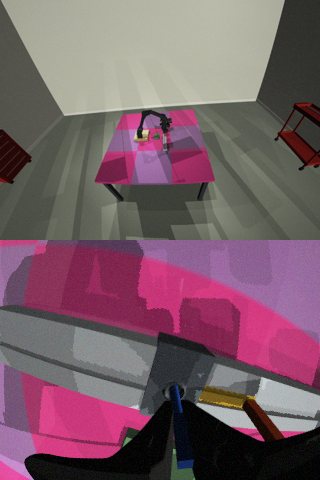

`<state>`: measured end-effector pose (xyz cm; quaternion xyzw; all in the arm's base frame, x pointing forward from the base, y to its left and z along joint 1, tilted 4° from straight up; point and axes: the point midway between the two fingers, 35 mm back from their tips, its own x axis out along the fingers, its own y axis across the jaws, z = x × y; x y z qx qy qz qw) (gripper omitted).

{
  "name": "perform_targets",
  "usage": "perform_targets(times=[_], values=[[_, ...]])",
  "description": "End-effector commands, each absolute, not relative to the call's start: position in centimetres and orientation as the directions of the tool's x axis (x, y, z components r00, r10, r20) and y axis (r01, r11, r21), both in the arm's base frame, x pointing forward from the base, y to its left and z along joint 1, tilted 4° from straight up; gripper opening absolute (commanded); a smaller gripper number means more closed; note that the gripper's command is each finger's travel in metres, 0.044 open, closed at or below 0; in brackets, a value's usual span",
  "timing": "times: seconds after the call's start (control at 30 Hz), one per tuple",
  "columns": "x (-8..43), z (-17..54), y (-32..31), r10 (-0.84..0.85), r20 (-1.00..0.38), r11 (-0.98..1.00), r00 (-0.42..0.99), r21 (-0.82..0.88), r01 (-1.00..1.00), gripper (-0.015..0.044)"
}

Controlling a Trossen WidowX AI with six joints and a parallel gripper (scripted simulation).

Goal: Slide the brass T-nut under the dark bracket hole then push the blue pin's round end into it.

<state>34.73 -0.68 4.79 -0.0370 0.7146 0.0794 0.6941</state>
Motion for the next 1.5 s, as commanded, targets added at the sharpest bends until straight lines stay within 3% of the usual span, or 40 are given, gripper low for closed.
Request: perform_targets(times=[0.0,1.47], values=[[34.78,4.72,-0.69,0.059,-0.997,0.984,-0.048,0.066,-0.164,-0.015],[35.39,4.74,-0.76,0.071,-0.984,0.982,-0.165,0.099,-0.163,-0.015]])
